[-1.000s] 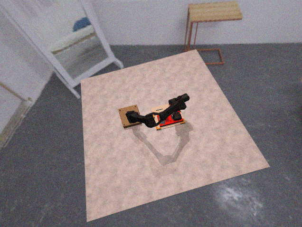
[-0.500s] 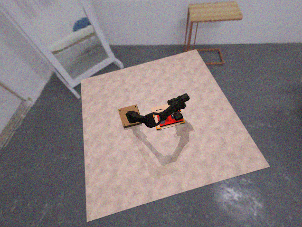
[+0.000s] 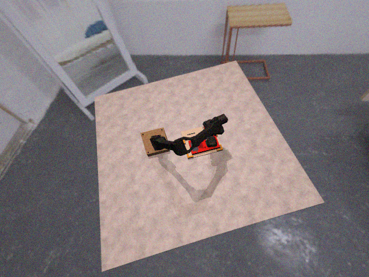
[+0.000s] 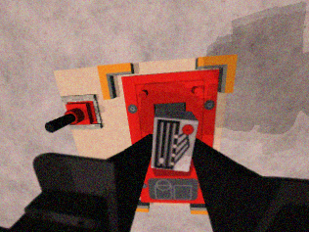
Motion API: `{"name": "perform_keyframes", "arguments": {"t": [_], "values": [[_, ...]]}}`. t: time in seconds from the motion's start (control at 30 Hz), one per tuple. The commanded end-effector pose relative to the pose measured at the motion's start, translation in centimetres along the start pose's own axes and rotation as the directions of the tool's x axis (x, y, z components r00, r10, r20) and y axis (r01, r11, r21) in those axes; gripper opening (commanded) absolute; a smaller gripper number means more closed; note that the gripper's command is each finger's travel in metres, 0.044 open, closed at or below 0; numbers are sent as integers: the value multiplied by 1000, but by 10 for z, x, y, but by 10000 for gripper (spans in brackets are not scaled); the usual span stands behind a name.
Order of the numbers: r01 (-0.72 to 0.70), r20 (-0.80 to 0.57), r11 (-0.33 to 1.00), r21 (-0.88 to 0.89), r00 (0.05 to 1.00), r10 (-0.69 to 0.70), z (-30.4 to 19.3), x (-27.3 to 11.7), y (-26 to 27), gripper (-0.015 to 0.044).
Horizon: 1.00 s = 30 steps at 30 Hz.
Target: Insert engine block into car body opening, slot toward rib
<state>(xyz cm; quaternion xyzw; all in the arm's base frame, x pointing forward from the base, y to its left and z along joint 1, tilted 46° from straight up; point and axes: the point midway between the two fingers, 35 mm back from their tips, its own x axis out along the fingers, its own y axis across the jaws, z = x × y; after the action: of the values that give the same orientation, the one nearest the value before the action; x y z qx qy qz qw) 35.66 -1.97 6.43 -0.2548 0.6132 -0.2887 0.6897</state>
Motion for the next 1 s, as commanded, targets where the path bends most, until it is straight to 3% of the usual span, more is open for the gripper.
{"name": "perform_keyframes", "arguments": {"t": [0.0,0.47,0.87,0.97], "values": [[2,4,1000,25,1000,-2,0,-1,0,159],[3,4,965,-262,1000,-2,0,0,0,159],[2,4,999,-42,1000,-2,0,2,0,159],[2,4,998,-56,1000,-2,0,2,0,159]]}}
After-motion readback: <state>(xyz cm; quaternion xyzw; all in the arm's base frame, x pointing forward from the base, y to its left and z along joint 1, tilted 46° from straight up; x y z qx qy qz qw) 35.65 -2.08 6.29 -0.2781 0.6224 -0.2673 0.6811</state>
